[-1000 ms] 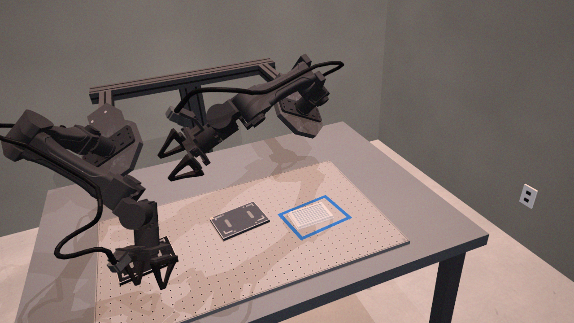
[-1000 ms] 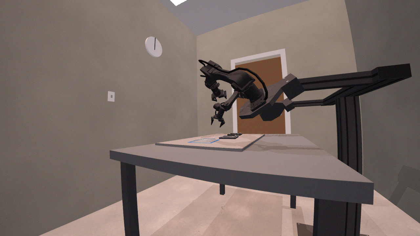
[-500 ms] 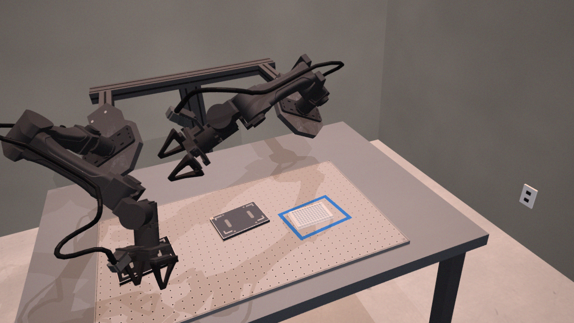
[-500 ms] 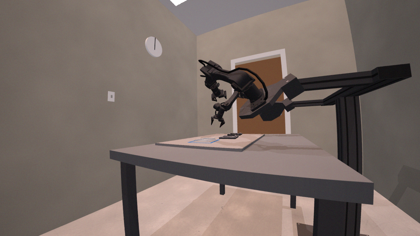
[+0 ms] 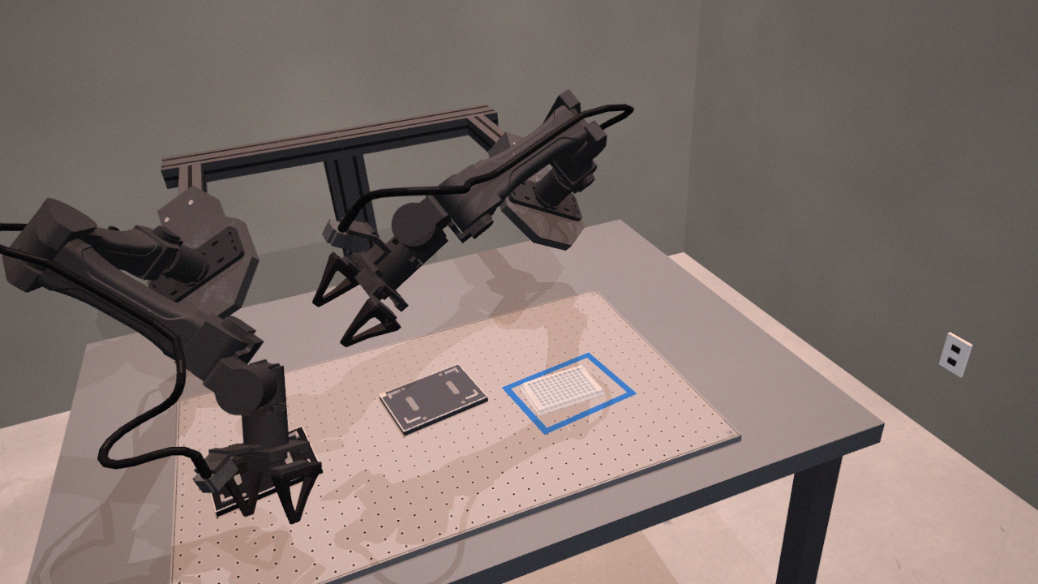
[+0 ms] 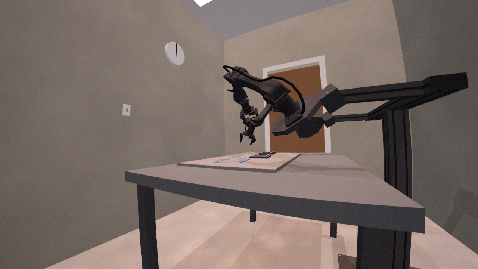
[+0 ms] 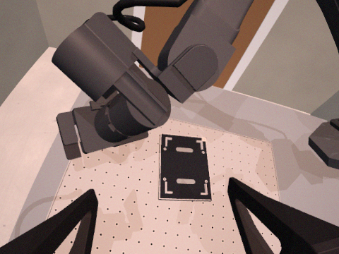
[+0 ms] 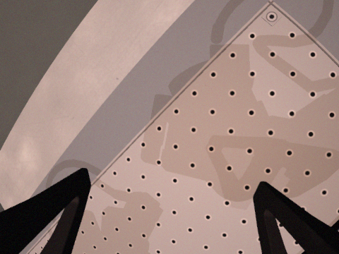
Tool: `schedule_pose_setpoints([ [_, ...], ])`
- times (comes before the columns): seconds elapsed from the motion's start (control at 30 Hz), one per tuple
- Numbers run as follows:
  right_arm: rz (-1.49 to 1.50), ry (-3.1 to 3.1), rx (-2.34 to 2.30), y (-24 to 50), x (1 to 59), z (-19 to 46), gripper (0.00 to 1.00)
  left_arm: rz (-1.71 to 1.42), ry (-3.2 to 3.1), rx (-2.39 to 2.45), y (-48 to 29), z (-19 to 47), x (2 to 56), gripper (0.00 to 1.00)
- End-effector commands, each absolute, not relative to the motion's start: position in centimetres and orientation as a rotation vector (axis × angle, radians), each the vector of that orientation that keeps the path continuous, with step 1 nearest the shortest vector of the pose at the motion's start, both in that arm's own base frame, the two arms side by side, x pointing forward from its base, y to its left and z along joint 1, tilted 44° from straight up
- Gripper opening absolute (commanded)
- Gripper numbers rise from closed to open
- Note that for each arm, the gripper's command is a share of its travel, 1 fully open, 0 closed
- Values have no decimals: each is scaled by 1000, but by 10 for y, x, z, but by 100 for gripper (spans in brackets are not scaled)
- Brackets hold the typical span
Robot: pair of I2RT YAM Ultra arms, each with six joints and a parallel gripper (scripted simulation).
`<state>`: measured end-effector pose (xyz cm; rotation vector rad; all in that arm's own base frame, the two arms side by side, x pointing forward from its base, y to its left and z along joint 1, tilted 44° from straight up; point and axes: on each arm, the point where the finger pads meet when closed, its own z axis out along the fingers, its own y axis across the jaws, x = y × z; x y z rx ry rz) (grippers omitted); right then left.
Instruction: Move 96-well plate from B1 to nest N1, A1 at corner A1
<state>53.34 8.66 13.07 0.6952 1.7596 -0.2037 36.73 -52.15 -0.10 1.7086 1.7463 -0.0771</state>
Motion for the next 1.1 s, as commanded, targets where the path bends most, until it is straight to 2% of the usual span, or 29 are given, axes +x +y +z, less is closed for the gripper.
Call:
schedule_pose_setpoints([
  [0.0,-187,1749,693,91,534,137,100,-81,1658,1562,-536,43,368,100],
  [0.5,-175,1769,627,104,533,130,100,260,1902,1081,-343,36,367,100],
  [0.57,-175,1769,627,104,533,130,100,260,1902,1081,-343,36,367,100],
  [0.73,-146,1844,346,168,512,98,100,383,1975,948,-267,24,356,100],
  [1.07,-96,1878,-242,275,429,35,100,506,2019,754,-193,21,352,100],
])
